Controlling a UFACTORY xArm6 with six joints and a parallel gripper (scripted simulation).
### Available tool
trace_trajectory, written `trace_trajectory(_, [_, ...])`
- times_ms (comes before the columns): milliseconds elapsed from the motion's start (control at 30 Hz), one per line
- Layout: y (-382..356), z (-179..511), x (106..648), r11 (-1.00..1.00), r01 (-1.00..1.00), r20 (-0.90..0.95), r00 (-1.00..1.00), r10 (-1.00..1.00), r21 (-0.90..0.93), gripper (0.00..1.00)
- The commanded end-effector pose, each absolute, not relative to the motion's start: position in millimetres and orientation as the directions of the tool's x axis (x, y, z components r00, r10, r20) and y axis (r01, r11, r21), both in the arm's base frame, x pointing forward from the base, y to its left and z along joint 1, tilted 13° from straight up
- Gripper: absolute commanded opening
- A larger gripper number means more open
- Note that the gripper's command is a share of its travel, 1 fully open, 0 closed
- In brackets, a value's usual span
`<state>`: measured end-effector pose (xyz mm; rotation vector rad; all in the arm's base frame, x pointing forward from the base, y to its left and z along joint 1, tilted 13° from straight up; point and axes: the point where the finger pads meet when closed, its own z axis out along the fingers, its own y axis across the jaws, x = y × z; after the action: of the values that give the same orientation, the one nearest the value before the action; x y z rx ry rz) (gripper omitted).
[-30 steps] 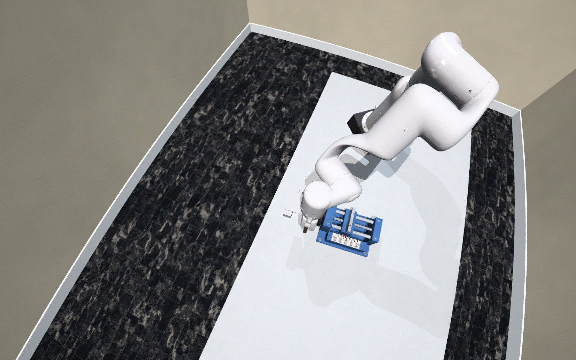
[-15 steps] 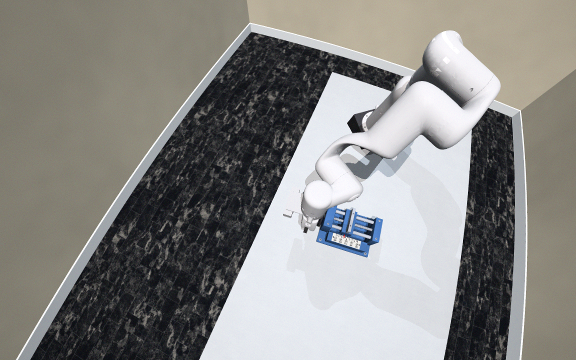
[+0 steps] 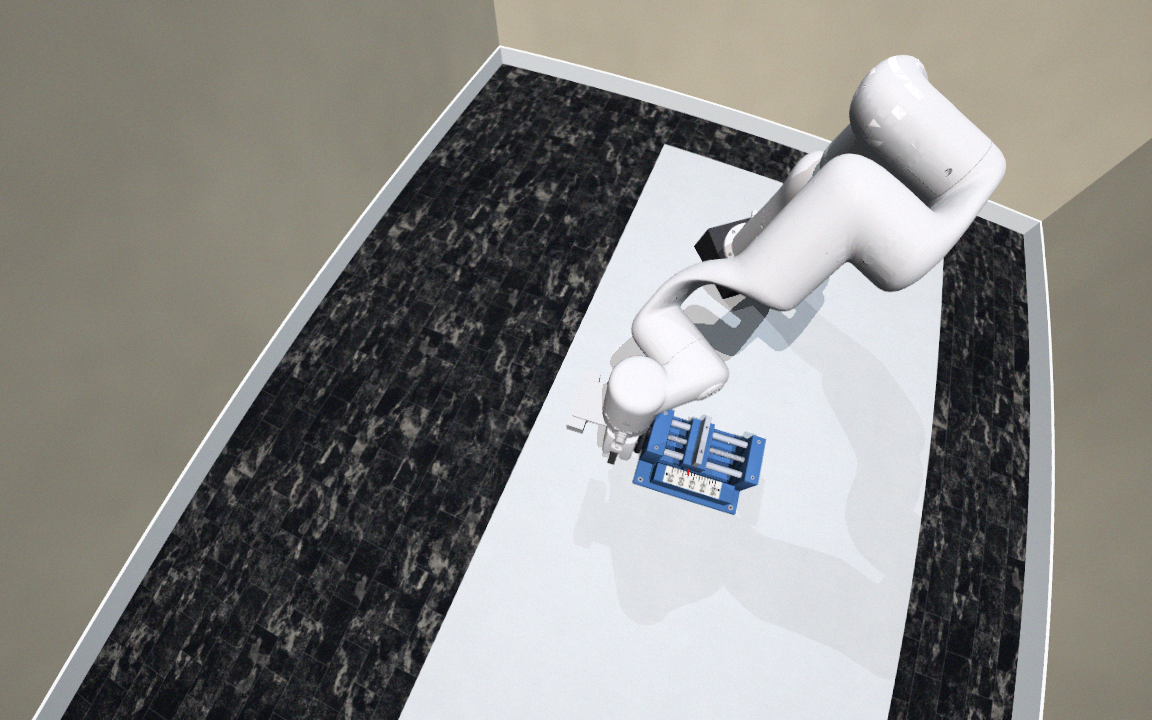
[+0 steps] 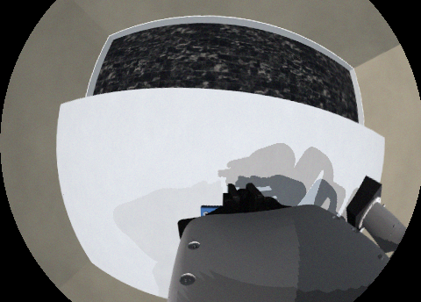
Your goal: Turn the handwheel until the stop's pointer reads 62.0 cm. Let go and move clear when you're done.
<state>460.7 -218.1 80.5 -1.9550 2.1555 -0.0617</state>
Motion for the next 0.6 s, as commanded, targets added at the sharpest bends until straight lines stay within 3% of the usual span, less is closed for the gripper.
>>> trace_trajectory(0, [-218.8,84.2,458.2,0.109,-0.977,-0.141,-0.084,-0.986,-0.185,0.06])
trace_trajectory(567, [-219.1,94.0,445.7,0.109,-0.977,-0.141,-0.084,-0.986,-0.185,0.06])
